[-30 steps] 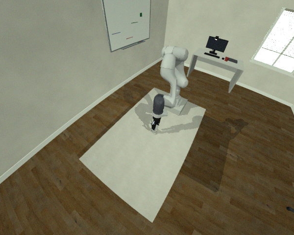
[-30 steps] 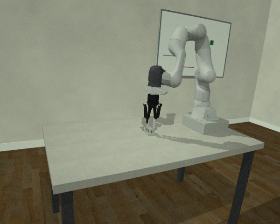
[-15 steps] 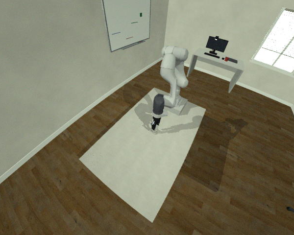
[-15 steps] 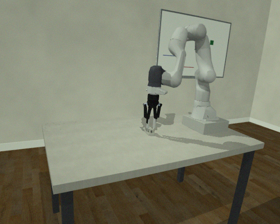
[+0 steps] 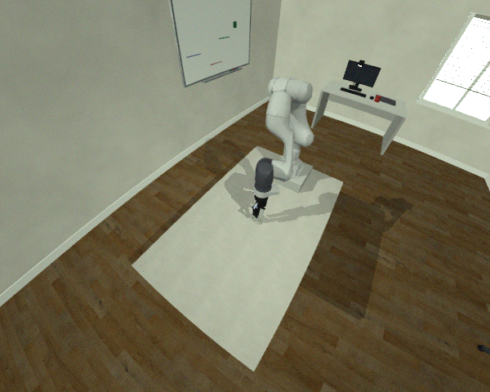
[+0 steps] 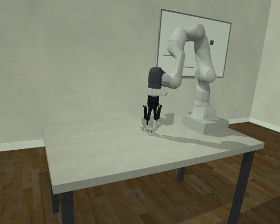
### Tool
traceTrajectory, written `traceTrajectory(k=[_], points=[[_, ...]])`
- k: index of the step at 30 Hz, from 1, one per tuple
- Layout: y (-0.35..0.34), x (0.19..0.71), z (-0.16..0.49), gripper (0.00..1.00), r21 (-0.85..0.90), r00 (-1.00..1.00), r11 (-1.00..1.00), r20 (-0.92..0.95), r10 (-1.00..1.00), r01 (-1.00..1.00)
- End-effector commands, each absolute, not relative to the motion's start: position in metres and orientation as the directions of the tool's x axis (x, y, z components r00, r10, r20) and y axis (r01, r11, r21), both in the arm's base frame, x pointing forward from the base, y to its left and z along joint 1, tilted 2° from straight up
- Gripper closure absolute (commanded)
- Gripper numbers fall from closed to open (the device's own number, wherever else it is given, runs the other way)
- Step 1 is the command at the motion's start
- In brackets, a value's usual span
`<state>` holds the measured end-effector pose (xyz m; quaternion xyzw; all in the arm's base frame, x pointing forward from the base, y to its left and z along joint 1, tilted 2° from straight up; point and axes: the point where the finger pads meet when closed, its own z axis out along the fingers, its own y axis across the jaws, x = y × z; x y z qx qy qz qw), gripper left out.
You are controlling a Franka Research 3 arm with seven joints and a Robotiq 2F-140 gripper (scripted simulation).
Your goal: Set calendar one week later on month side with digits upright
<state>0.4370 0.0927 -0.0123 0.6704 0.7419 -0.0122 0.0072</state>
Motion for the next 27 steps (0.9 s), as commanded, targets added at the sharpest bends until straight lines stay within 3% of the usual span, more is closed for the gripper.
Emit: traceTrajectory(k=[1,27], points=[[0.094,0.440,-0.016,0.72,0.000,-0.092,0.092,-0.027,0.995,0.996],[0.093,0.440,-0.031,0.72,0.000,-0.092,0.092,-0.027,0.995,0.996]])
